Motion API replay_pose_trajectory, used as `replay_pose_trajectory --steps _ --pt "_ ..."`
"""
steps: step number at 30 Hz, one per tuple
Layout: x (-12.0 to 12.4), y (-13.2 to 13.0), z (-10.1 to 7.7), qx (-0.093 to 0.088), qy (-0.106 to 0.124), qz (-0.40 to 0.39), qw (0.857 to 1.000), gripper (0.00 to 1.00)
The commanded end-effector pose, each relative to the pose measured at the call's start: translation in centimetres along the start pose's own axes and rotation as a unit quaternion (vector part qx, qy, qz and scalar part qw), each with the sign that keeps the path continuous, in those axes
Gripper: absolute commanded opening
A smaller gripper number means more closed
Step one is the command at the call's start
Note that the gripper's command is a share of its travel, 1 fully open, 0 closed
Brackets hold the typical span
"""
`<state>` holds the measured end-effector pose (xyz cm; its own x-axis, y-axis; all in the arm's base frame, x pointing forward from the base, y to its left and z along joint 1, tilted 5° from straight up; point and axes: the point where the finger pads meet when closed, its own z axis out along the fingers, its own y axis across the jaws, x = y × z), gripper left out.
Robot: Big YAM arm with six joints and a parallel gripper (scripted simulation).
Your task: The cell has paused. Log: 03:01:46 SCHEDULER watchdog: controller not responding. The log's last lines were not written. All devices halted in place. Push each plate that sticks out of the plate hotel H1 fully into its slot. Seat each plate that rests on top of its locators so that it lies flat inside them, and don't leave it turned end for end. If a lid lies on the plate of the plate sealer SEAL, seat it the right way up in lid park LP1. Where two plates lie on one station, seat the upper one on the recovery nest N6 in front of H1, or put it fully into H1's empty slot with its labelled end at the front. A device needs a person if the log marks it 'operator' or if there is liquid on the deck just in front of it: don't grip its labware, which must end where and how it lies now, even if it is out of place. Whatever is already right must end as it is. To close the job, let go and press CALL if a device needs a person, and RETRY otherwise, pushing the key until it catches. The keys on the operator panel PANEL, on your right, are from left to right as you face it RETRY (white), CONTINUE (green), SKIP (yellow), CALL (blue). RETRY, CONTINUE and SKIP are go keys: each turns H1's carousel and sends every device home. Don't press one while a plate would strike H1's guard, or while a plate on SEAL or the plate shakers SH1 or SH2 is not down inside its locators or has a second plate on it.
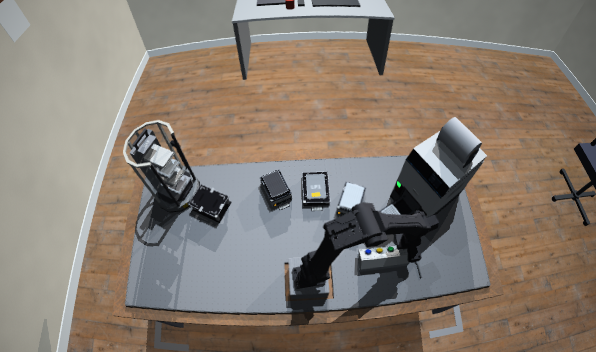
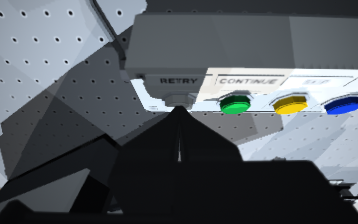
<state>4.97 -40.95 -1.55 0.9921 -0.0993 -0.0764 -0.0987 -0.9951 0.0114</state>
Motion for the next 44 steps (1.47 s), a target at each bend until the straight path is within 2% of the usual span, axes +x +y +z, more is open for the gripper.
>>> replay_pose_trajectory --steps 1,44 --pt "-0.7 0.0 1.1 0.005 -0.002 0.002 1.0 0.0" --pt "-0.9 -0.4 2.4 0.005 -0.002 0.002 1.0 0.0"
